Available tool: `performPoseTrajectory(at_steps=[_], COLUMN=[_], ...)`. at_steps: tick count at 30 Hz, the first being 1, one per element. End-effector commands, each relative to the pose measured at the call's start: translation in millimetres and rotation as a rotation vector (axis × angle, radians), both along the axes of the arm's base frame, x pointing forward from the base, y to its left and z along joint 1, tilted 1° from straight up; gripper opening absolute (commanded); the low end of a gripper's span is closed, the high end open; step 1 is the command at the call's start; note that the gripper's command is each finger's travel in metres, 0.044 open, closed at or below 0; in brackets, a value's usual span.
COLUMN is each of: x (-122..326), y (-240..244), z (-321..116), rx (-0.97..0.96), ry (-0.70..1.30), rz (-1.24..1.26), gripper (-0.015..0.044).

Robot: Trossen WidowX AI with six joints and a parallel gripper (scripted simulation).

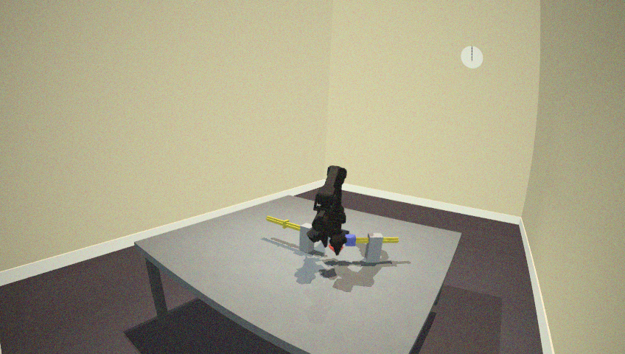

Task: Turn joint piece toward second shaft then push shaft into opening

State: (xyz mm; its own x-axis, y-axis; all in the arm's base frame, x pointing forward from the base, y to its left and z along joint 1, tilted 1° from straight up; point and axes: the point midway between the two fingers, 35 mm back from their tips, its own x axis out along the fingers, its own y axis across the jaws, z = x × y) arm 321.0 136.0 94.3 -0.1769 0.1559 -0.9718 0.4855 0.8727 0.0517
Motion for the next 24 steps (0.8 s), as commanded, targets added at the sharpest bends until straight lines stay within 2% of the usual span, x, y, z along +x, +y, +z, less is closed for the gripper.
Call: performPoseTrajectory(at_steps=[1, 24], x=[-14, -22], y=[6, 11], z=[-3, -31], rx=[0.001, 0.002], ry=[0.009, 0.01], rz=[-0.005, -0.005], gripper=[0.044, 0.044])
